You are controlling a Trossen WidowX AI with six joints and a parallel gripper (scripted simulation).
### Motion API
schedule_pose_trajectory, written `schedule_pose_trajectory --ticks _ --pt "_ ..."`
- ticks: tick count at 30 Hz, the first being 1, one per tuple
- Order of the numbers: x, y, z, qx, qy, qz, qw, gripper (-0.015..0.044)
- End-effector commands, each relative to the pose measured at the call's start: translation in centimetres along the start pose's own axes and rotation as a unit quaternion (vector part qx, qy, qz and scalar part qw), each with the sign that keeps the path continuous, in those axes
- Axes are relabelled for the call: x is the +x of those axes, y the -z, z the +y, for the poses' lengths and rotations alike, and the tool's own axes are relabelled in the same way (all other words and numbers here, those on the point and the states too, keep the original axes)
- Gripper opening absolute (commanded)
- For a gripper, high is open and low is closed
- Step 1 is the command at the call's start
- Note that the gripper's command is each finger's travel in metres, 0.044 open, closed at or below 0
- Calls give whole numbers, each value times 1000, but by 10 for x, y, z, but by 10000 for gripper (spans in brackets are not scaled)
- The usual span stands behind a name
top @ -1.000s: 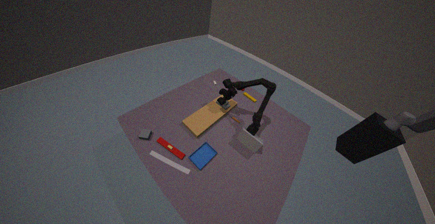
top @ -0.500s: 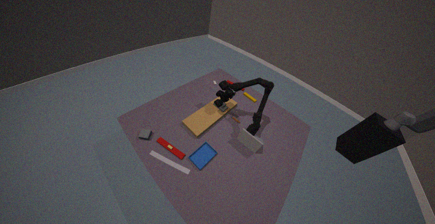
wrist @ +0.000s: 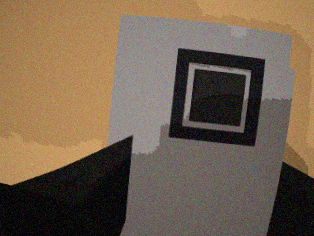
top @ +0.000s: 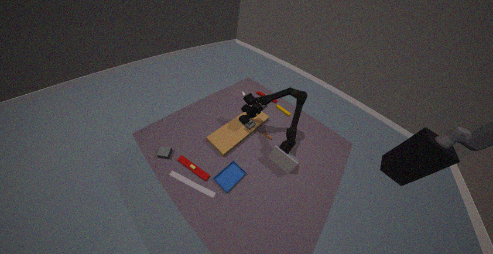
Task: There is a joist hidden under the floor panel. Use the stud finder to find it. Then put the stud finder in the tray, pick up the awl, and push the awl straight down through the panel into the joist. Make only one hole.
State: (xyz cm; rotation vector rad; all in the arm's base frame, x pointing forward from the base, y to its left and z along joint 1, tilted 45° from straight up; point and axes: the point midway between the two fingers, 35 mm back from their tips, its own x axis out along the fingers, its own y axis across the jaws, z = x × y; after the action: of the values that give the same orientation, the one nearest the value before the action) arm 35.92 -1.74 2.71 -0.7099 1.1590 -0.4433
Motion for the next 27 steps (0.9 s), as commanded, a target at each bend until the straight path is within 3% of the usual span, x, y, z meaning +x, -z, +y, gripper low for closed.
schedule_pose_trajectory --ticks 1,27 --pt "0 0 15 -2 -2 0 1000 0" --pt "-1 0 81 -1 -4 0 1000 0"
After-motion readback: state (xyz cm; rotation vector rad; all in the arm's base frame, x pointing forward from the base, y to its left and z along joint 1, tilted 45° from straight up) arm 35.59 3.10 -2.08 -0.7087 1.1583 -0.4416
